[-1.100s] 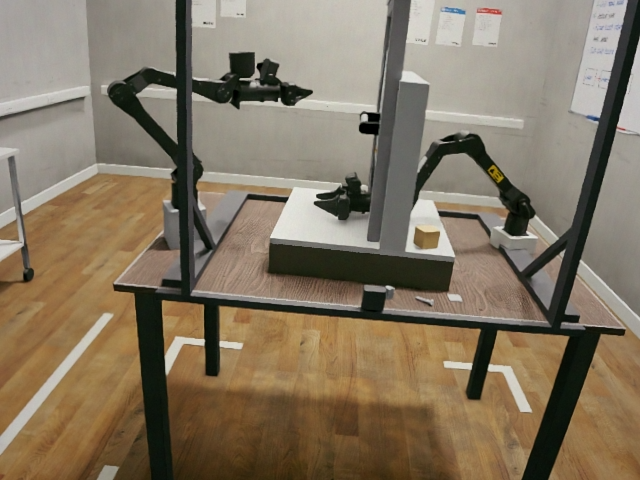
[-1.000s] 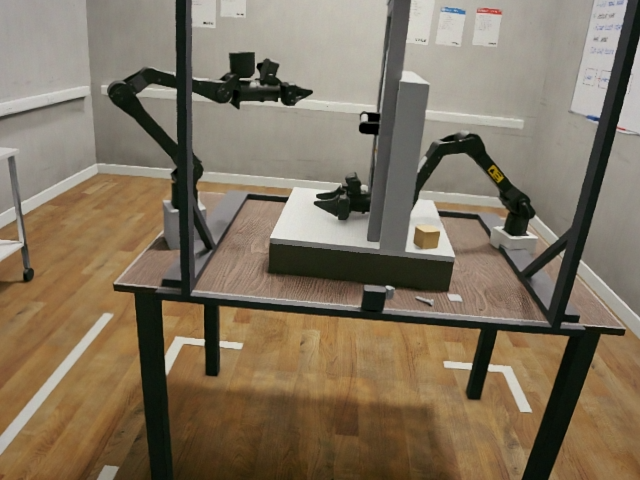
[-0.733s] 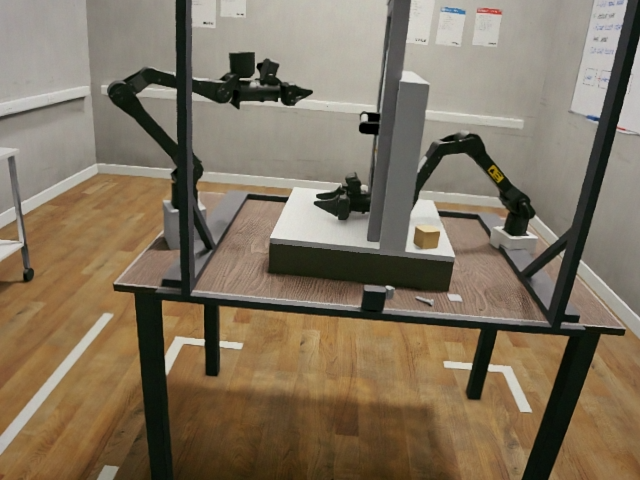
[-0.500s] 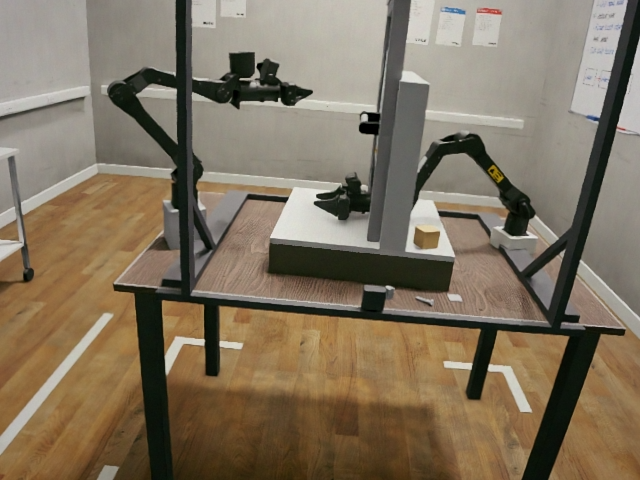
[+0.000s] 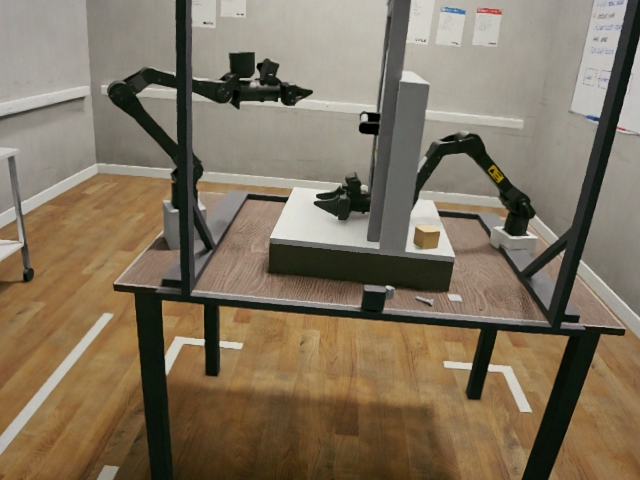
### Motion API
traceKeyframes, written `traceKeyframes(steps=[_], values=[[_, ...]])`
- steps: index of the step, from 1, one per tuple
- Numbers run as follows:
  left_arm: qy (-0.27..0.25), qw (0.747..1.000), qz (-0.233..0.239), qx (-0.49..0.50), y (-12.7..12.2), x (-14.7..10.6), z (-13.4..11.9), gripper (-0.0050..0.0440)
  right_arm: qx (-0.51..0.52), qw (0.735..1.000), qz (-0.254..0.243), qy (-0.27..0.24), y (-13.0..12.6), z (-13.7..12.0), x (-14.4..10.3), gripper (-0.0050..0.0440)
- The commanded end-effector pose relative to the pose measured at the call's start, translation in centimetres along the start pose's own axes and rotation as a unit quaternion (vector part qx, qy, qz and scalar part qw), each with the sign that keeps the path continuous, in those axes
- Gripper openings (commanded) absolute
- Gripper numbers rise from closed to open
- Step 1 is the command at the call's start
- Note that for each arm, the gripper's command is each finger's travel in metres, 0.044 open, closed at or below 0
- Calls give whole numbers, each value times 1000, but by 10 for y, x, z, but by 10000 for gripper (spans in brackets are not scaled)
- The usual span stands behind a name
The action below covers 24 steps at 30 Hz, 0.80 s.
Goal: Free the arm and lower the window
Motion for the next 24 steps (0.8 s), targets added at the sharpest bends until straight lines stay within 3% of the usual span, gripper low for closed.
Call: traceKeyframes(steps=[1,2,8,16,18,24], values=[[-7,1000,-2,0,-1,-1,5,400,10,999,-7,-36,-6,34,2,400],[16,1000,-13,0,-2,5,-13,400,10,999,-7,-36,-6,34,2,400],[41,995,-93,-2,-17,24,-54,400,10,999,-7,-36,-6,34,2,400],[60,982,-179,-3,-33,32,-93,400,10,999,-7,-36,-6,34,2,400],[60,982,-179,-3,-33,32,-93,400,10,999,-7,-36,-6,34,2,400],[81,965,-249,-5,-45,29,-130,400,10,999,-7,-36,-6,34,2,400]])
Point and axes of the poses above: on each arm, the point midway between the two fingers, 35 mm back from their tips, its own x axis out along the fingers, its own y axis across the jaws, z = x × y, the point moved 4 cm from there along -x, back along the fingers, and after that the axes turned 15 degrees about -x, right-handed, at the moved point
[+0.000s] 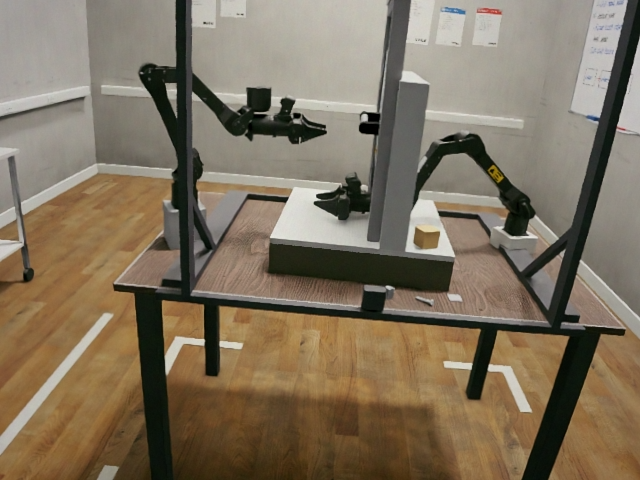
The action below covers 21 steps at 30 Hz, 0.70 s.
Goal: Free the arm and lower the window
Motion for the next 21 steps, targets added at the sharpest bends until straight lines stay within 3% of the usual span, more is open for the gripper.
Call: traceKeyframes(steps=[1,5,7,14,21], values=[[8,998,-61,2,-10,7,-26,400,10,999,-7,-36,-6,34,2,400],[2,997,-78,6,-14,8,-26,400,10,999,-7,-36,-6,34,2,400],[-12,998,-67,10,-12,10,-14,400,10,999,-7,-36,-6,34,2,400],[9,999,-53,0,-6,7,-27,400,10,999,-7,-36,-6,34,2,400],[-2,998,-57,4,-12,29,-19,400,10,999,-7,-36,-6,34,2,400]])
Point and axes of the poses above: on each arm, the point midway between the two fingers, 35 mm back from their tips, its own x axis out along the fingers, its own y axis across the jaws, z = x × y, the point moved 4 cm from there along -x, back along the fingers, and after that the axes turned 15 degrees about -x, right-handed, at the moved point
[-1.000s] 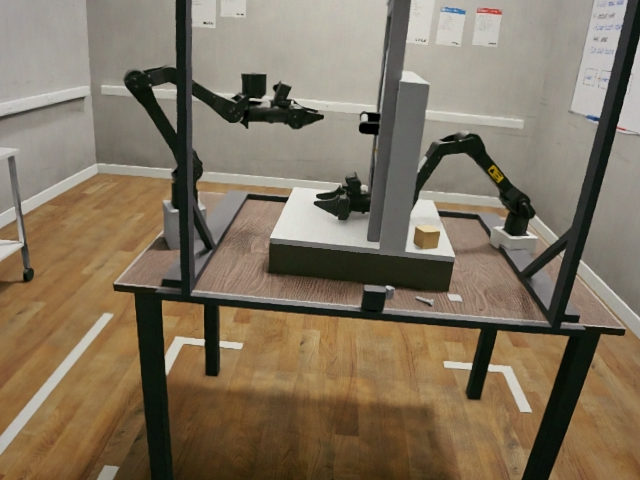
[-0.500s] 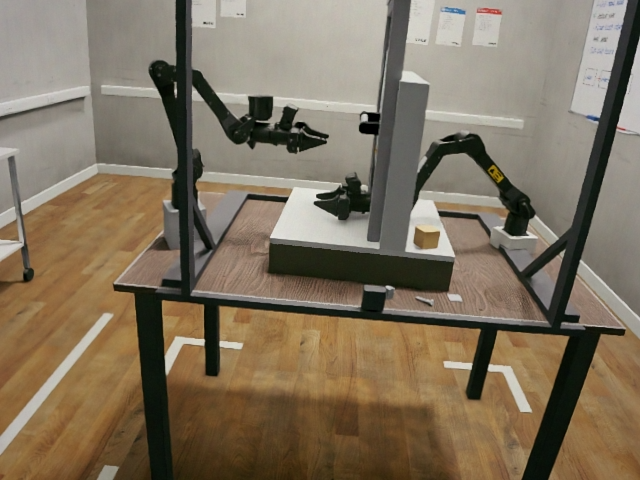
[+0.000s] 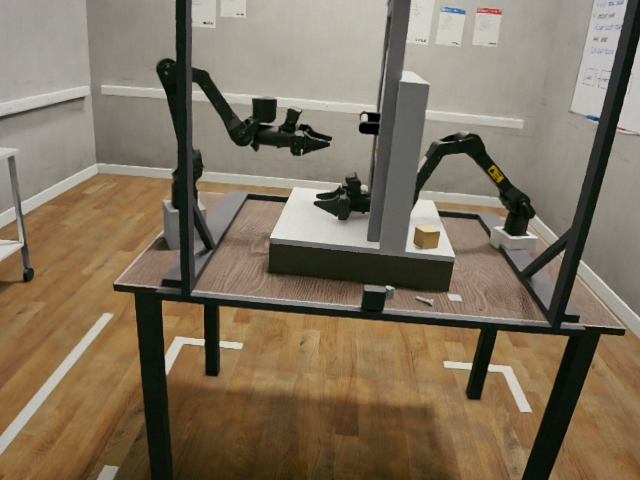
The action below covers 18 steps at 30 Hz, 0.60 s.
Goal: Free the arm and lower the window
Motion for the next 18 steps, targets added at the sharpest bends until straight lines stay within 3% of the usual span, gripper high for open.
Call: traceKeyframes(steps=[1,18], values=[[-16,1000,-4,6,-3,15,12,400,10,999,-7,-36,-6,34,2,400],[-16,1000,-4,6,-3,52,13,400,10,999,-7,-36,-6,34,2,400]])
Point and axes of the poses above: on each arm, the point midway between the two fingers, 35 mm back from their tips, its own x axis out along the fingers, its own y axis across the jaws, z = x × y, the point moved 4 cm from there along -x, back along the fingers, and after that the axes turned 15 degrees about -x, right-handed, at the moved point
